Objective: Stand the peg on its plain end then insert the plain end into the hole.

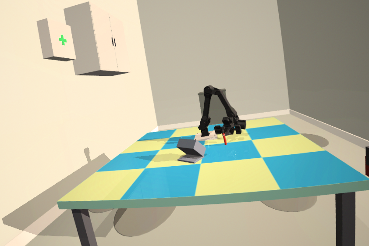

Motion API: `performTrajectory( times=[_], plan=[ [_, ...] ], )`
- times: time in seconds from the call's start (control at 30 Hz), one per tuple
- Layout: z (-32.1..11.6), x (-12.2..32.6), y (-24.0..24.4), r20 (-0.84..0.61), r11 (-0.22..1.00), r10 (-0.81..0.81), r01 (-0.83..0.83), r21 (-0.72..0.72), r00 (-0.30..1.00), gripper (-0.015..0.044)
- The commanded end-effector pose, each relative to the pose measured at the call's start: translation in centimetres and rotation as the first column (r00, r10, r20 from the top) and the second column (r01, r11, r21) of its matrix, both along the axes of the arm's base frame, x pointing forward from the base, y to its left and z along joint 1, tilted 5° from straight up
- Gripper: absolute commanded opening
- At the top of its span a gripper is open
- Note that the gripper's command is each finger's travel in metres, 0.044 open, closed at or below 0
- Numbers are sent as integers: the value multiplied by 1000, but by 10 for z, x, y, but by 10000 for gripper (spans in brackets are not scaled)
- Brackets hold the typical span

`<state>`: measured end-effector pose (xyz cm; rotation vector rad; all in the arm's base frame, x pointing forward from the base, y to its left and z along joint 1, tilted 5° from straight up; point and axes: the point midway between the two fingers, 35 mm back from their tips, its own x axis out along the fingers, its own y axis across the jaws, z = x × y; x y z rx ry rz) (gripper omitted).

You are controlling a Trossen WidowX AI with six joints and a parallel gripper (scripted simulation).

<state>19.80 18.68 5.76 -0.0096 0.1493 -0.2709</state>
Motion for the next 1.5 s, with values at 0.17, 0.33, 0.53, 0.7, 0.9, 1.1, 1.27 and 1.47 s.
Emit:
performTrajectory(
  times=[0.17, 0.33, 0.53, 0.7, 0.9, 1.1, 1.27, 1.47],
  plan=[
    [0, -2, 0, 1, 1000, 0, 0, -3, 1000, 49],
    [-1, -3, -1, 2, 1000, 0, 0, -5, 1000, 49],
    [-2, -5, -1, 6, 1000, -1, 1, -6, 1000, 49],
    [-2, -6, -1, 10, 1000, 0, 0, -6, 1000, 49],
    [-3, -7, -1, 15, 1000, 0, 0, -6, 1000, 49],
    [-3, -9, -1, 20, 1000, 1, -1, -6, 1000, 49],
    [-3, -10, -1, 24, 1000, 2, -2, -6, 1000, 49],
    [-3, -11, -1, 29, 1000, 4, -4, -6, 1000, 49]
  ],
)
